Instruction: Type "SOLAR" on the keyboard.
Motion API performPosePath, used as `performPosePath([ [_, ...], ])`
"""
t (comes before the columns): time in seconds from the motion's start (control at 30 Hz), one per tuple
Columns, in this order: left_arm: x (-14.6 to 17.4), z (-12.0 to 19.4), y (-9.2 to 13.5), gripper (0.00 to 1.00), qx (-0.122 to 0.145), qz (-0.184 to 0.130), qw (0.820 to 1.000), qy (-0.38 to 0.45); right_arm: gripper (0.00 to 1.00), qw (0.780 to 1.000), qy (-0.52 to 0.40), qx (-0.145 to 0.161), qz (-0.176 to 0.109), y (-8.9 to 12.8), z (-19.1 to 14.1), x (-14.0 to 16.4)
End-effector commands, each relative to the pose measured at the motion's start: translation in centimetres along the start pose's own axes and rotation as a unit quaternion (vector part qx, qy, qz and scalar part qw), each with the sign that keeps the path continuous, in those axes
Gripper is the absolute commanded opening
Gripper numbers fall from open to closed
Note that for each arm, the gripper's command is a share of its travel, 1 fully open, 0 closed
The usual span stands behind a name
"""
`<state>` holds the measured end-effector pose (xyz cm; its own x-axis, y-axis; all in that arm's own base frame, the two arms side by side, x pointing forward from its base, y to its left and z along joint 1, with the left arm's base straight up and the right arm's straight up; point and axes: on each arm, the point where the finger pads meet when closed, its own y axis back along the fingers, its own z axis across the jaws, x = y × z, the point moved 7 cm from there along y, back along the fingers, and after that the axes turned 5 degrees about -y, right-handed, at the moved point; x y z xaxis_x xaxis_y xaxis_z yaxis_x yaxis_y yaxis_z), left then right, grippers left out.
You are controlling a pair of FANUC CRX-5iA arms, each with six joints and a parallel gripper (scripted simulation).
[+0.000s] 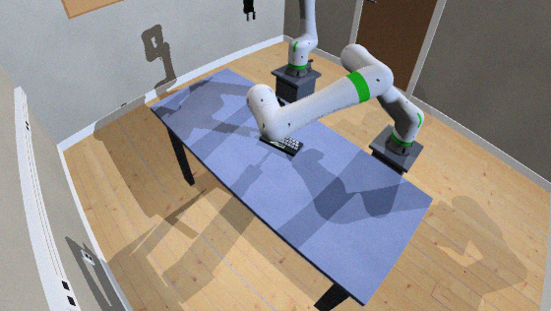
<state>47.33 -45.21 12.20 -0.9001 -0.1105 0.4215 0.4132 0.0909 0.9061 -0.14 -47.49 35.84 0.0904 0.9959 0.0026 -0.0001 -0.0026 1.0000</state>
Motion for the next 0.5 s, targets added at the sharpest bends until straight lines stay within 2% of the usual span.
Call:
performPosePath([
  [0.0, 0.24, -0.07, 0.58, 0.00, 0.001, -0.001, 1.000, 0.000, 1.00, 1.000, 0.000, 0.000, -0.001, 0.13, -0.02, -0.01],
  [0.47, 0.44, -0.09, 0.99, 0.00, 0.001, -0.001, 1.000, 0.000, 1.00, 1.000, 0.000, 0.000, -0.001, 0.13, -0.02, -0.01],
])
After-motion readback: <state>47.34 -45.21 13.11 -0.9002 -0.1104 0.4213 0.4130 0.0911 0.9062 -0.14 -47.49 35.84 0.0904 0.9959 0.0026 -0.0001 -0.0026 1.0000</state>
